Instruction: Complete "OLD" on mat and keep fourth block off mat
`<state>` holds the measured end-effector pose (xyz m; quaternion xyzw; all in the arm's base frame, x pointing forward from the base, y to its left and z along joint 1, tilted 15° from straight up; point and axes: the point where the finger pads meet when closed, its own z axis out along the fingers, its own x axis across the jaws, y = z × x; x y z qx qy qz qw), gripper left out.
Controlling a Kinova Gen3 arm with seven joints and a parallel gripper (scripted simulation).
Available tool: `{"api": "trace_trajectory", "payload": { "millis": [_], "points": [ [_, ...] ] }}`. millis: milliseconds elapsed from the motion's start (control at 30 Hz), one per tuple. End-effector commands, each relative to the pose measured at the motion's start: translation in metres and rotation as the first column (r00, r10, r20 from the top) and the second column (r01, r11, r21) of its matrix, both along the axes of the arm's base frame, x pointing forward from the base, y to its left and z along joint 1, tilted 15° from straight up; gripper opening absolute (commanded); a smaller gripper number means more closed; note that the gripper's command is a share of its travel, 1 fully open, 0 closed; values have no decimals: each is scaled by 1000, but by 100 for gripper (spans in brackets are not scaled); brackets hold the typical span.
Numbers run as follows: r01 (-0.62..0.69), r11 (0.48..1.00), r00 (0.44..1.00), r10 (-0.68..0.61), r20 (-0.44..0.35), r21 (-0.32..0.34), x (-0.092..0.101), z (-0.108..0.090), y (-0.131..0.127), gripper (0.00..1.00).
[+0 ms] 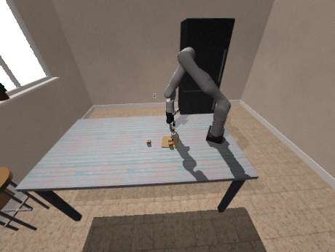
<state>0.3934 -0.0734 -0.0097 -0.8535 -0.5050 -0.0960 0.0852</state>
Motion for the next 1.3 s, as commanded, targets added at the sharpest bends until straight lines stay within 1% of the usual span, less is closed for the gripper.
{"api": "trace_trajectory", "payload": {
  "millis": [0,200,467,533,733,1267],
  "points": [
    [1,1000,1000,-1,0,3,2,0,2,100],
    [3,1000,1000,-3,4,-1,4,-8,3,100],
    [3,1000,1000,-3,2,-1,4,-25,8,100],
    [3,1000,1000,-3,2,-1,4,-25,8,100],
    [3,1000,1000,-3,2,-1,4,-35,10,100],
    [2,1000,1000,-2,0,1,4,-36,11,100]
  ]
}}
